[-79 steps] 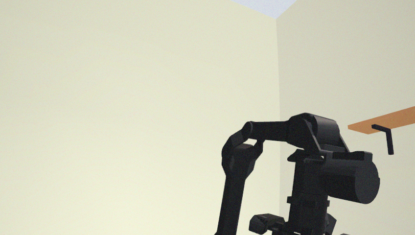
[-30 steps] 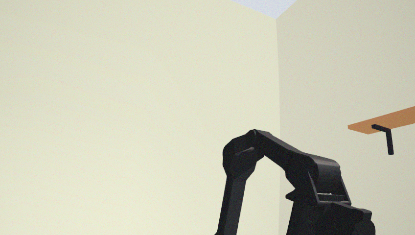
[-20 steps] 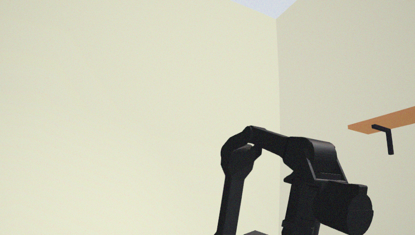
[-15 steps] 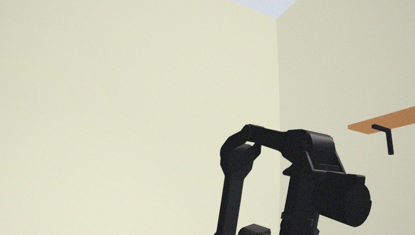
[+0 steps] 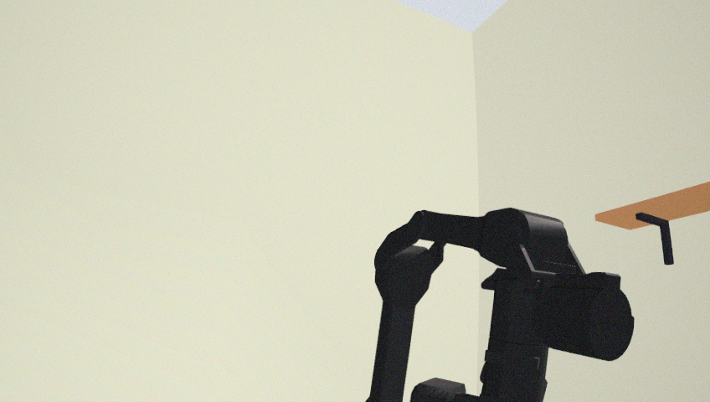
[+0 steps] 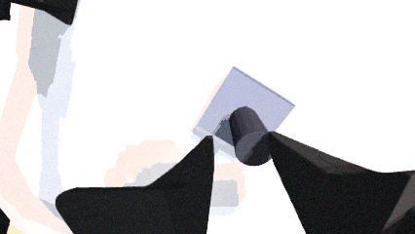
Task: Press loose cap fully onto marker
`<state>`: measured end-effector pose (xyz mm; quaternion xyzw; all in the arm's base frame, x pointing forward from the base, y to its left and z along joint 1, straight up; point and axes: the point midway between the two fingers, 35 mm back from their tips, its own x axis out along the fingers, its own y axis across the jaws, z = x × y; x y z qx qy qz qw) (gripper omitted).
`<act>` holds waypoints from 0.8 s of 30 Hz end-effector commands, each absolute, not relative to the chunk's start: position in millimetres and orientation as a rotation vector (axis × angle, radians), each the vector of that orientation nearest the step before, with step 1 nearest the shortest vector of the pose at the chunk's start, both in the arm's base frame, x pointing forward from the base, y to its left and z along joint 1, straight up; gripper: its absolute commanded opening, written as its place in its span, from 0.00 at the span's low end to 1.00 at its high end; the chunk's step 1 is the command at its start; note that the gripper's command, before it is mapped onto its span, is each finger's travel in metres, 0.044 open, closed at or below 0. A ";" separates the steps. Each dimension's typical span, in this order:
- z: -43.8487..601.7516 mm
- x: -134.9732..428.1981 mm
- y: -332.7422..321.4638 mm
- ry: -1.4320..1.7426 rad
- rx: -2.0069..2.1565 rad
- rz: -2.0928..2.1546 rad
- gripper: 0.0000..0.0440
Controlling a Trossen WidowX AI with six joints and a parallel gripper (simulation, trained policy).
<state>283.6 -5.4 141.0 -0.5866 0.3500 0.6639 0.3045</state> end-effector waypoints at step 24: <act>119.7 278.1 -2.4 0.875 -1.594 1.785 0.22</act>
